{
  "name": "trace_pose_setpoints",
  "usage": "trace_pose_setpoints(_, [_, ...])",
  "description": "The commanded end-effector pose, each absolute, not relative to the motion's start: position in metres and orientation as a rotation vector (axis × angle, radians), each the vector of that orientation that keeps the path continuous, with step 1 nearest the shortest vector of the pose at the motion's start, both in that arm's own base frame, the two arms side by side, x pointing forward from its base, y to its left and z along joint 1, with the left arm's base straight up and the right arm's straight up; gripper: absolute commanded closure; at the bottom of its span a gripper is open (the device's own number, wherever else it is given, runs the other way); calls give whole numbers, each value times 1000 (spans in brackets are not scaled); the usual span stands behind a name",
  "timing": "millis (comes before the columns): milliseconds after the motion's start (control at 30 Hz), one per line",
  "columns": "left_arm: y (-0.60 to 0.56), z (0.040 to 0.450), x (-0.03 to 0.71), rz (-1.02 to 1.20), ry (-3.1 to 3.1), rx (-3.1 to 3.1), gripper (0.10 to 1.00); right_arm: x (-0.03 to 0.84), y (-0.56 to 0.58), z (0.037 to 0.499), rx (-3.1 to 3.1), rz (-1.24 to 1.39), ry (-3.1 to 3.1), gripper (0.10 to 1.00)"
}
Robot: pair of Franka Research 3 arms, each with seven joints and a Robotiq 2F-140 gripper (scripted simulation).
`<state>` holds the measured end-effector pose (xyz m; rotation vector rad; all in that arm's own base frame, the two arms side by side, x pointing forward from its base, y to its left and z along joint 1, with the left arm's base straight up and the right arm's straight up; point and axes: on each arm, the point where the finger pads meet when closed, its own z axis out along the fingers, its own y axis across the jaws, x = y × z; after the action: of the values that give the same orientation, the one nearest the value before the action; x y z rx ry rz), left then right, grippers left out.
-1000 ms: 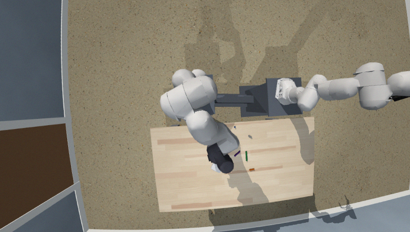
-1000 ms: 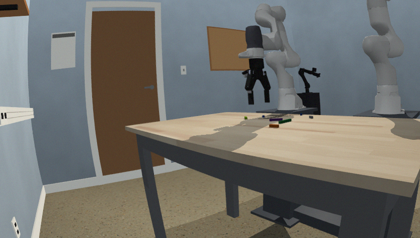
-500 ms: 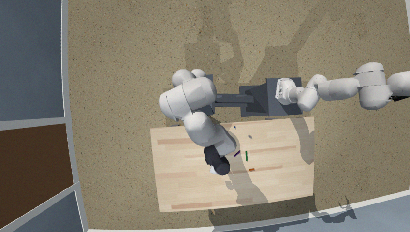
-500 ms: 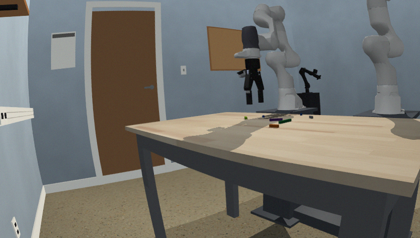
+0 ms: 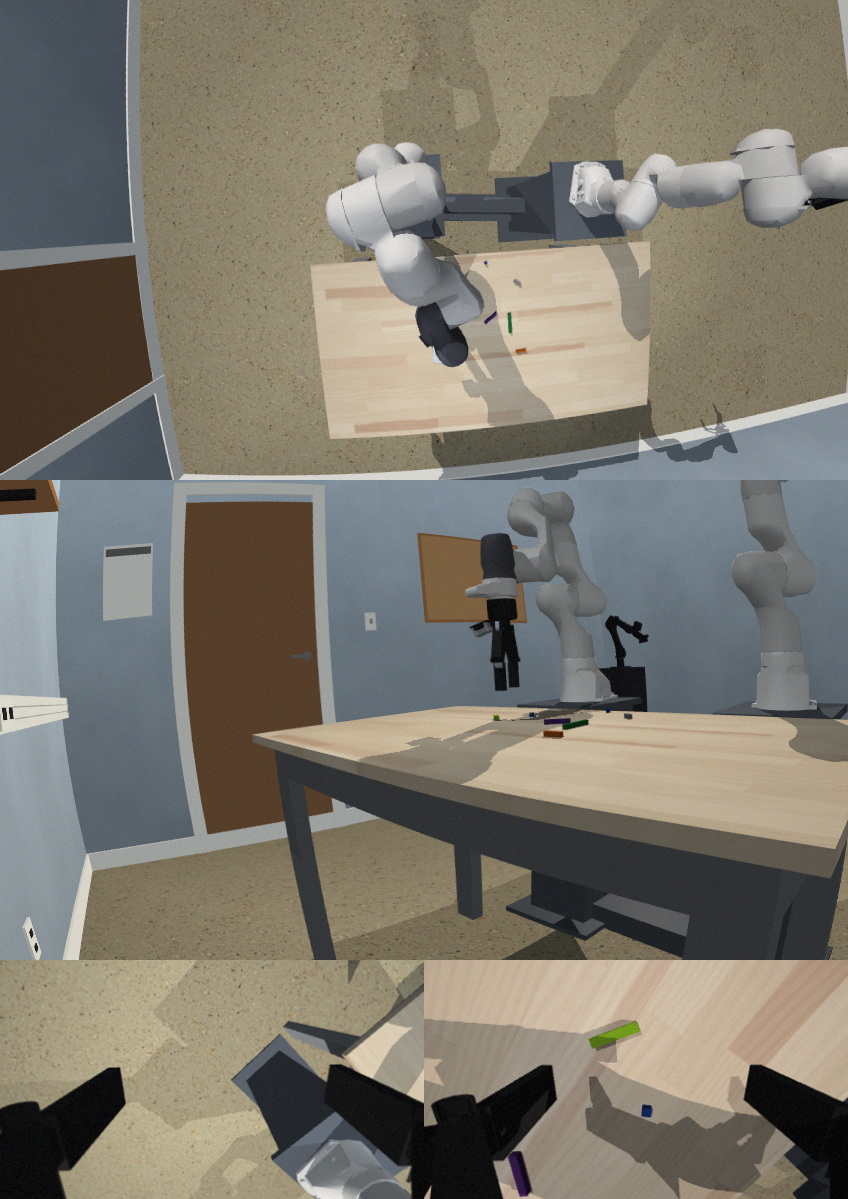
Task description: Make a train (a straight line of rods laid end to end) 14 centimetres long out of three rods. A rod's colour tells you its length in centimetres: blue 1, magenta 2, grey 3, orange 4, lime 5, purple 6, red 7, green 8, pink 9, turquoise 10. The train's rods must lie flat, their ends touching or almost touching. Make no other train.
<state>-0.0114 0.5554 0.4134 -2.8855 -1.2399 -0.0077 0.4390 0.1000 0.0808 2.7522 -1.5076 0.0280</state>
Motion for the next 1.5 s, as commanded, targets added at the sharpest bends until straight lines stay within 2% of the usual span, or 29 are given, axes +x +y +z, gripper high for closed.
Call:
trace_pose_setpoints(0, [554,413,-13,0,-1236,-2888,98,442,96,81,2871,1,-1275,98])
trace_pose_setpoints(1467, [554,413,-13,0,-1236,-2888,98,443,92,81,2890,2,-1230,98])
